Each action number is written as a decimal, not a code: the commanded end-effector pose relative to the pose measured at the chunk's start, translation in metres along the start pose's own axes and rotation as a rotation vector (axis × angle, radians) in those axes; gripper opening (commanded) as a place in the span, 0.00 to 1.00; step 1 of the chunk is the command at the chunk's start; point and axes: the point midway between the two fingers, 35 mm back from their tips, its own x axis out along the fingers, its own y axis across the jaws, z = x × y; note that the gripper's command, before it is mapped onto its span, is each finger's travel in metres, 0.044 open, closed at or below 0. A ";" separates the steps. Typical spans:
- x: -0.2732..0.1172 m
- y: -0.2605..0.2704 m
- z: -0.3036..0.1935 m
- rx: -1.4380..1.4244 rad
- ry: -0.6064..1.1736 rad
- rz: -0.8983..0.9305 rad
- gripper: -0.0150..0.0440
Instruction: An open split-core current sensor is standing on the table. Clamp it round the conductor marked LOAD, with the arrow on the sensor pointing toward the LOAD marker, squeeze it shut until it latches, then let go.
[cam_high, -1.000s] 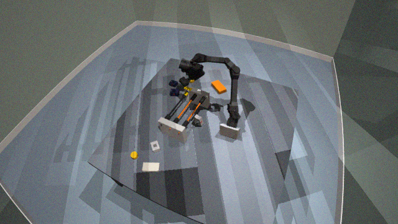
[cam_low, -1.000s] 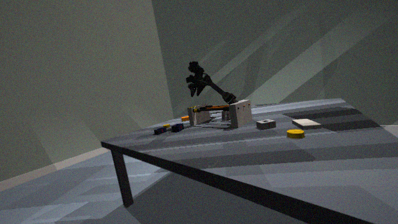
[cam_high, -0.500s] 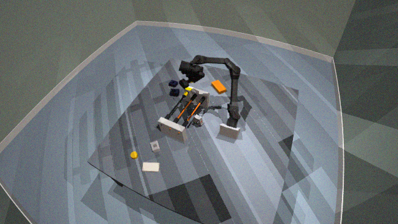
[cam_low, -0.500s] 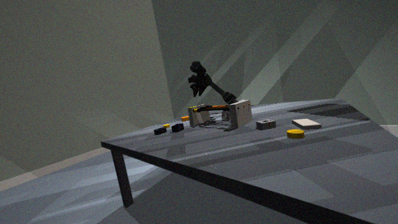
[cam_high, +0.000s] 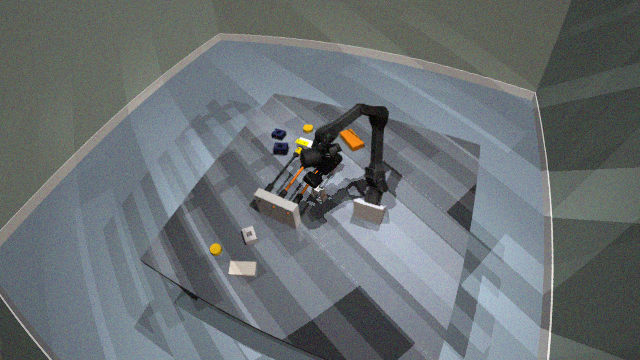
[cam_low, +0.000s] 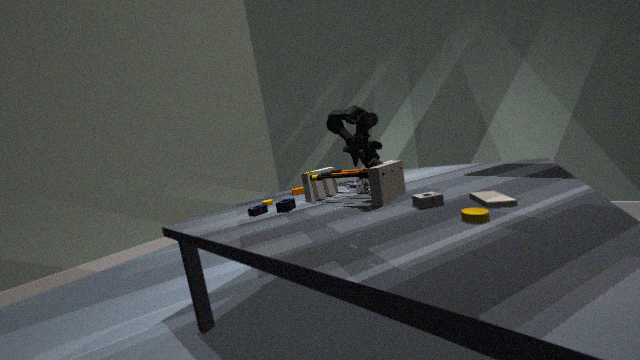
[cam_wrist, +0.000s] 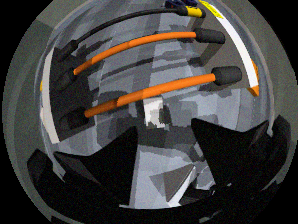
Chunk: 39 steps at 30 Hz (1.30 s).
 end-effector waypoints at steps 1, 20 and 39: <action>0.003 0.001 -0.011 0.011 0.008 -0.001 0.73; 0.030 0.003 -0.010 0.010 0.009 0.004 0.73; 0.061 0.001 -0.011 0.011 0.007 -0.002 0.73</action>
